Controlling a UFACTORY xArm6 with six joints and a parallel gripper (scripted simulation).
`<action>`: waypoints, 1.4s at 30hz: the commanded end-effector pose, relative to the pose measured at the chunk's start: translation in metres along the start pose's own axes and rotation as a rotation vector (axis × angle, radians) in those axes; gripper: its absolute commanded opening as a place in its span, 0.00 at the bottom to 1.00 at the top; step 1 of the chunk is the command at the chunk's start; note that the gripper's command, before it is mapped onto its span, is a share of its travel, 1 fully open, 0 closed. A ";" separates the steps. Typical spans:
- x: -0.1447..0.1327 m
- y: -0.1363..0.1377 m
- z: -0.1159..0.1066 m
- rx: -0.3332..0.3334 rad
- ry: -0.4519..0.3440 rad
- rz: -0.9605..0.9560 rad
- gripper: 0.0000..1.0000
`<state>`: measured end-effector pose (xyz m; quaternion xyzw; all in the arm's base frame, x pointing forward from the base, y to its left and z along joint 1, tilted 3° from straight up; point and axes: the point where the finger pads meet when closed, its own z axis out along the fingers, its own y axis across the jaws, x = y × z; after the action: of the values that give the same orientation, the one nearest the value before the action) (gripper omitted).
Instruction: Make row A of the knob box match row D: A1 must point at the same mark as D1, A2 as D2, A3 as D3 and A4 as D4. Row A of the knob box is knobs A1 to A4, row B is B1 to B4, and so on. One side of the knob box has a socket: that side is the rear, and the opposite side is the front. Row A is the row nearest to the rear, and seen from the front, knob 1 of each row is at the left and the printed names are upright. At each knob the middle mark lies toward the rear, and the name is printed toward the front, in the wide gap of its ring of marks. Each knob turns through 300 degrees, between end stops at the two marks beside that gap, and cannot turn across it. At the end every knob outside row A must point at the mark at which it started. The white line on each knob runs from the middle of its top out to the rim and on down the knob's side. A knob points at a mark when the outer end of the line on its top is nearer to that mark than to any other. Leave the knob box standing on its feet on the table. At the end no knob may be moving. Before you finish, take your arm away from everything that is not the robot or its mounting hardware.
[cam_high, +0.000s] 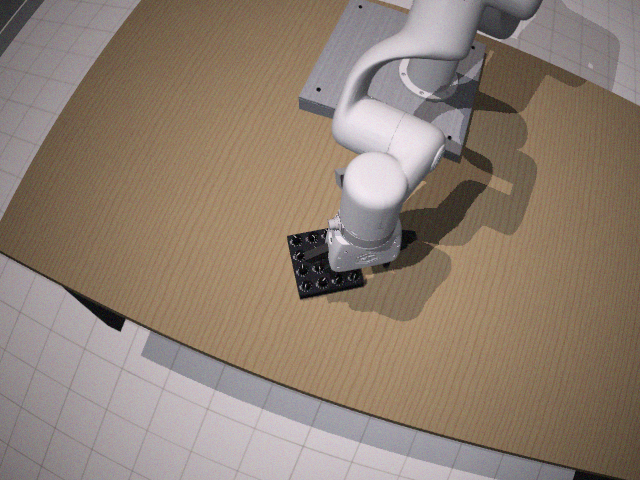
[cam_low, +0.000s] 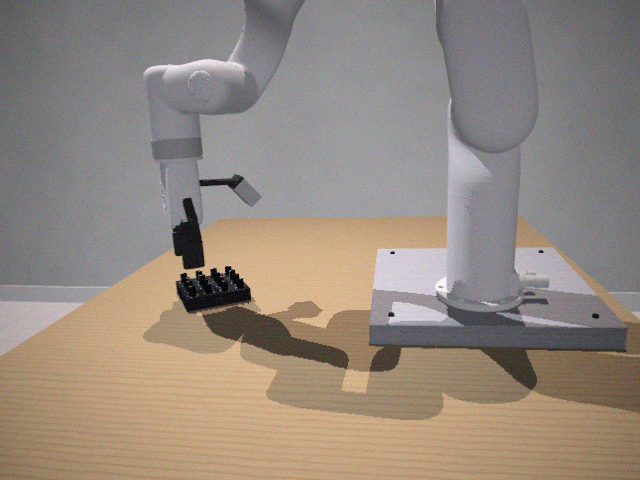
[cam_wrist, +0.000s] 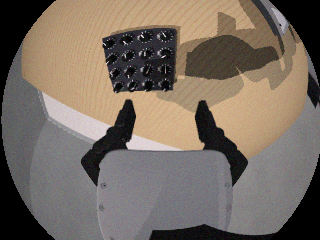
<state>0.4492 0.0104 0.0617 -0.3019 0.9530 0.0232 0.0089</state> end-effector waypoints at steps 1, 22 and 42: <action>-0.002 -0.001 -0.009 0.003 -0.005 0.000 1.00; -0.001 -0.001 -0.107 0.003 -0.005 0.000 1.00; -0.001 -0.001 -0.108 0.003 -0.005 0.000 1.00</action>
<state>0.4492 0.0052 0.1680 -0.3019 0.9530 0.0230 0.0095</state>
